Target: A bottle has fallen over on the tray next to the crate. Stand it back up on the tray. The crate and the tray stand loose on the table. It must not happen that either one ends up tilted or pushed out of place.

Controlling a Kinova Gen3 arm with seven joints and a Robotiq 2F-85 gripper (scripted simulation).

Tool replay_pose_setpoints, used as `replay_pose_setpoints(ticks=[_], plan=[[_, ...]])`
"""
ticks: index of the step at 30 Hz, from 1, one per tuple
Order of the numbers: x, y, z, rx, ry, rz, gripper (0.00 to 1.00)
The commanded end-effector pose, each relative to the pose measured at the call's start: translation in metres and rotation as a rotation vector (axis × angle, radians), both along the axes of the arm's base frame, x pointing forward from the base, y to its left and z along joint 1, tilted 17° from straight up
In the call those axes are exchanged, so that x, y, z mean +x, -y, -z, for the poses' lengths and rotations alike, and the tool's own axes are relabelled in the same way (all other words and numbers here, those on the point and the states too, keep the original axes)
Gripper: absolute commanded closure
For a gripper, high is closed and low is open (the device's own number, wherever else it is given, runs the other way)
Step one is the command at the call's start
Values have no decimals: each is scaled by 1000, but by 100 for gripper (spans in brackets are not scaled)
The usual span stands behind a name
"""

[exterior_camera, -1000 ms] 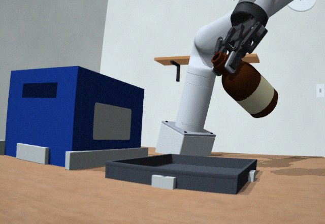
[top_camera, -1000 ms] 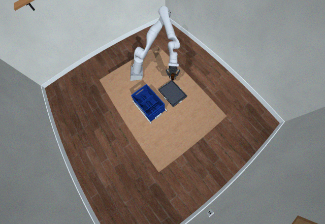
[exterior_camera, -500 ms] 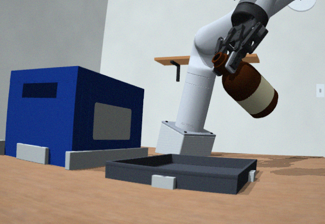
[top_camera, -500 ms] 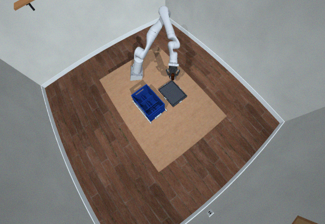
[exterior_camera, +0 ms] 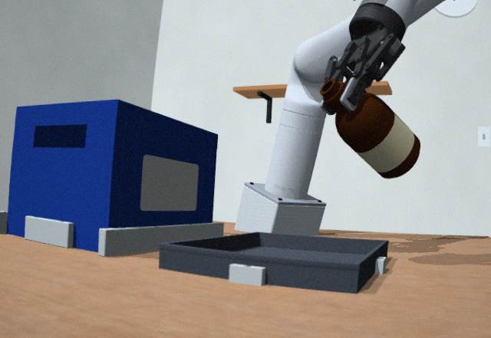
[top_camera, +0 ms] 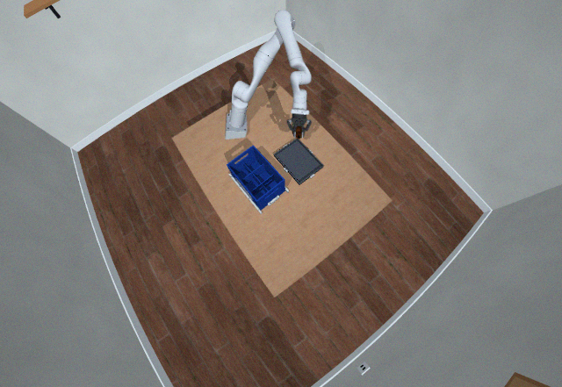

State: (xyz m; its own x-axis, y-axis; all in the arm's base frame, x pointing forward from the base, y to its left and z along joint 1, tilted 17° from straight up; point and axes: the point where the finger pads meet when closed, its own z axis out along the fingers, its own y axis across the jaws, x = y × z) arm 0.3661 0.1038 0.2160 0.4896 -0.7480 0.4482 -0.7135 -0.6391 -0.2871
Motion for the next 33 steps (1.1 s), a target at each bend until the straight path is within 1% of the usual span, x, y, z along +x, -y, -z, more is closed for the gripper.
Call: replay_pose_setpoints(ticks=[1,22,33], plan=[[0,0,0,1,1,0,100],[0,0,0,-12,11,6,100],[0,0,0,-61,51,26,100]])
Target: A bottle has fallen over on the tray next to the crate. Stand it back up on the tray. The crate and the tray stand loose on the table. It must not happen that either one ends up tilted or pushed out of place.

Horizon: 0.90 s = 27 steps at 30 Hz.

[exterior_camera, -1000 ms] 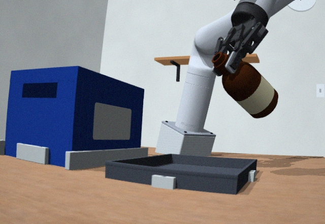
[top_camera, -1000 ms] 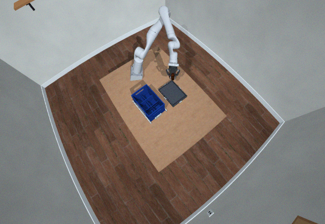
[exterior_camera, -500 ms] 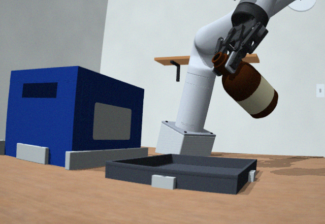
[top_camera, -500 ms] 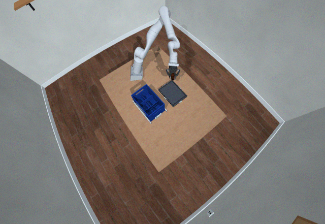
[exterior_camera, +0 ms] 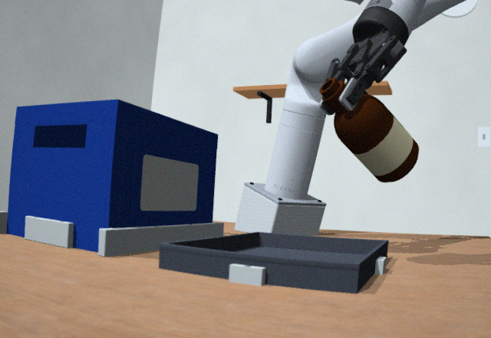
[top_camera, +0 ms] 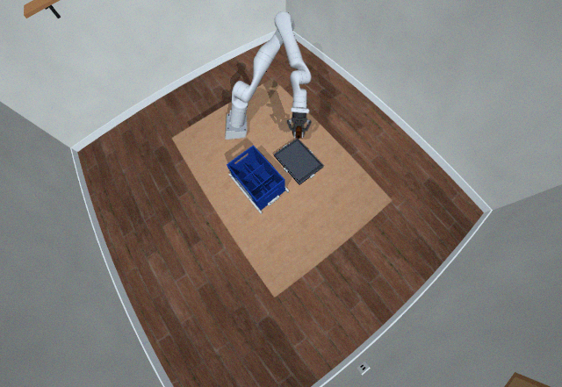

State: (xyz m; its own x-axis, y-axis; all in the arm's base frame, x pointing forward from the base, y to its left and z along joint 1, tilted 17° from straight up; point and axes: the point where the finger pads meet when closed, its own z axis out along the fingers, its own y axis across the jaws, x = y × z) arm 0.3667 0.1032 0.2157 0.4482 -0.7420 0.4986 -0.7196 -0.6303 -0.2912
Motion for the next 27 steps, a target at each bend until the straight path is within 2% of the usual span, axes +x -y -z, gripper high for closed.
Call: replay_pose_setpoints(ticks=[1,15,27], plan=[[-1,-1,0,-25,13,-1,100],[-1,-1,0,-74,60,18,100],[-1,-1,-1,-83,70,22,100]])
